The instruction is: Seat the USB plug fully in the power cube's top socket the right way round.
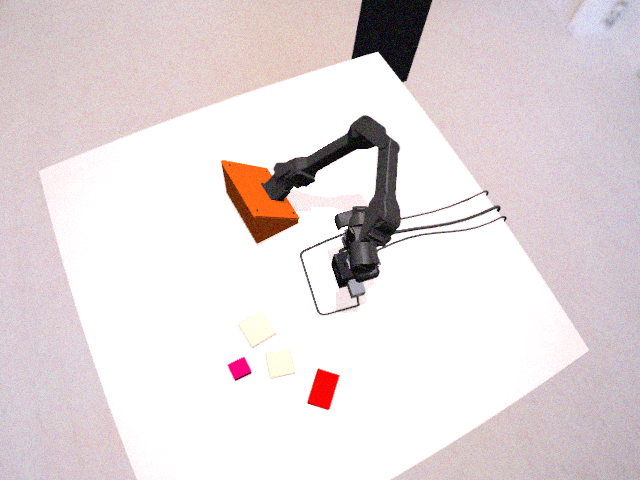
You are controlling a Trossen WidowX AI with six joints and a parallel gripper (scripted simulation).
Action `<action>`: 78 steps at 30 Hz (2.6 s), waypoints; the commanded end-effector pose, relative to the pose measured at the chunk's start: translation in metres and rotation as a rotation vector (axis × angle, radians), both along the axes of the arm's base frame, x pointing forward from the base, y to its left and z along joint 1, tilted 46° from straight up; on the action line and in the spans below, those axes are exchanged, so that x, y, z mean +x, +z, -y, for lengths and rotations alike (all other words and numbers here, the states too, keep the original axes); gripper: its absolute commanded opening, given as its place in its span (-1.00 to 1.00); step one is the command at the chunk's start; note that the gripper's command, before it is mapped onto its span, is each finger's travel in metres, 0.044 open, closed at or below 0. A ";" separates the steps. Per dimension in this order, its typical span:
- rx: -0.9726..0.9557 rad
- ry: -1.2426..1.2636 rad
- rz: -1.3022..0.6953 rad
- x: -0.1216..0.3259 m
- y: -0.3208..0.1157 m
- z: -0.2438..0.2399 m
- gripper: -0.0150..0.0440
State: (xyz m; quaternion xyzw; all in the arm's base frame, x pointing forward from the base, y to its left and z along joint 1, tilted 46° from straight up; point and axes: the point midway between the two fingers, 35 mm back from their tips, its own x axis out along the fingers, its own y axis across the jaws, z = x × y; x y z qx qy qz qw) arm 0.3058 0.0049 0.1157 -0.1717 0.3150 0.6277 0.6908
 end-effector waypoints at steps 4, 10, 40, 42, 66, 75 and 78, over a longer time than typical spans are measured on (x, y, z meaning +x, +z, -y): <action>0.004 -0.005 0.001 0.000 0.000 -0.001 -0.49; 0.004 -0.005 0.001 0.000 0.000 -0.002 -0.49; 0.004 -0.005 0.001 0.000 -0.003 -0.004 -0.49; 0.004 -0.005 0.001 0.000 -0.003 -0.004 -0.49; 0.004 -0.005 0.001 0.000 -0.005 -0.006 -0.49; 0.004 -0.005 0.001 0.000 -0.006 -0.007 -0.49; 0.004 -0.005 0.001 0.000 -0.006 -0.007 -0.49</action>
